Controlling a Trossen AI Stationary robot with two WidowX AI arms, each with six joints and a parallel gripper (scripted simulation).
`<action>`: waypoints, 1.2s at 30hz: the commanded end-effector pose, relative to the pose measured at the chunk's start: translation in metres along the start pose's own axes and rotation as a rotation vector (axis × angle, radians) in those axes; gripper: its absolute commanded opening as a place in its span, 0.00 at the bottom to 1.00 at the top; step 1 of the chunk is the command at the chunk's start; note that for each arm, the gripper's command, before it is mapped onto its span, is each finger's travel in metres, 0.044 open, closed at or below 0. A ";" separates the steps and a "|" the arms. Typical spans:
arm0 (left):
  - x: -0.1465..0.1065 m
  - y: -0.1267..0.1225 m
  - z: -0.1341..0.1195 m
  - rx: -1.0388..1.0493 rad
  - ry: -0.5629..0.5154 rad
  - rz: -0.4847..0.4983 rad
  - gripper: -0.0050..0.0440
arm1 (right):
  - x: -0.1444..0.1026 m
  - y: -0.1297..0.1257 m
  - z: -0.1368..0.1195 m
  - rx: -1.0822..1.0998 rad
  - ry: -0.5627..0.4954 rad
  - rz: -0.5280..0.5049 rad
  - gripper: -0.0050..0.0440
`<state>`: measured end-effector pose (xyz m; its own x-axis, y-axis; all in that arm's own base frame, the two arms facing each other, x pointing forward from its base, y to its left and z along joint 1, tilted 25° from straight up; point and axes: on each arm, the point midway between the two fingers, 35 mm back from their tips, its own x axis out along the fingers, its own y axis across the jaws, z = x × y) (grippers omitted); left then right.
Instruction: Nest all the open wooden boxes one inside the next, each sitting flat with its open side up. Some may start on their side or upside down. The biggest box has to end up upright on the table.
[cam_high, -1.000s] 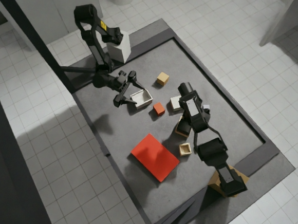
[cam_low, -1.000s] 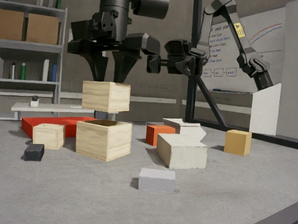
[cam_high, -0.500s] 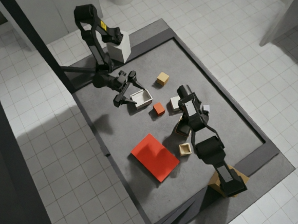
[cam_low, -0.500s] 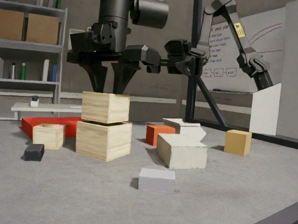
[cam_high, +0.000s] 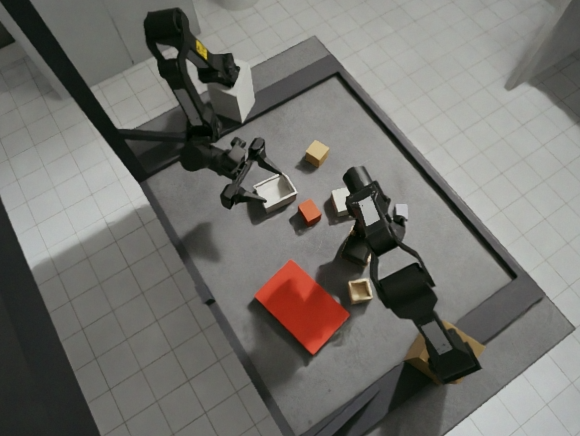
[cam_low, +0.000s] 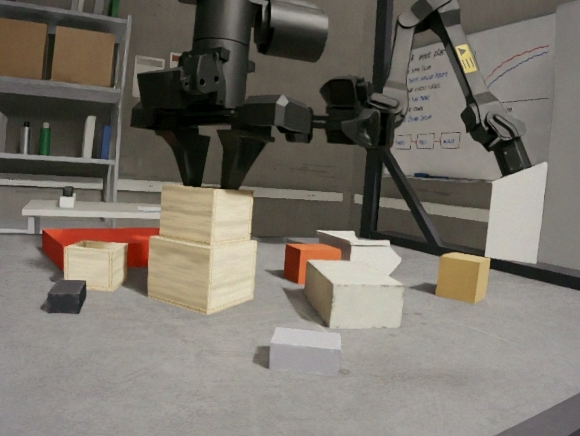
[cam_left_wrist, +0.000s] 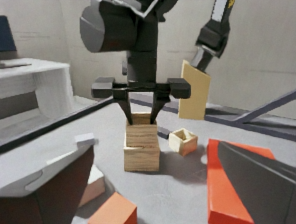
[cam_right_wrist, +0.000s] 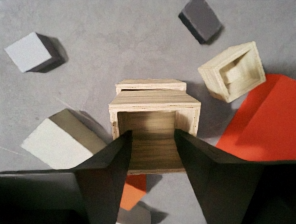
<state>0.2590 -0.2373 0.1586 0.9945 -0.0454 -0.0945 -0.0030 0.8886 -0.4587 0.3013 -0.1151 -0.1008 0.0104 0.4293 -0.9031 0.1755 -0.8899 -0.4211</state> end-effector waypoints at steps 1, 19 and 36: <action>-0.001 -0.001 0.001 0.001 -0.004 -0.001 0.92 | -0.003 -0.001 -0.002 -0.006 0.010 0.009 0.66; -0.001 -0.001 0.001 0.001 -0.004 -0.001 0.92 | 0.012 -0.002 0.000 0.001 0.001 -0.002 0.66; -0.001 -0.001 0.001 0.001 -0.004 -0.001 0.92 | 0.028 -0.002 0.000 0.001 0.001 -0.002 0.66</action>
<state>0.2590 -0.2373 0.1586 0.9945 -0.0454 -0.0945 -0.0030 0.8886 -0.4587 0.3017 -0.1048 -0.1229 0.0121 0.4290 -0.9032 0.1743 -0.8904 -0.4205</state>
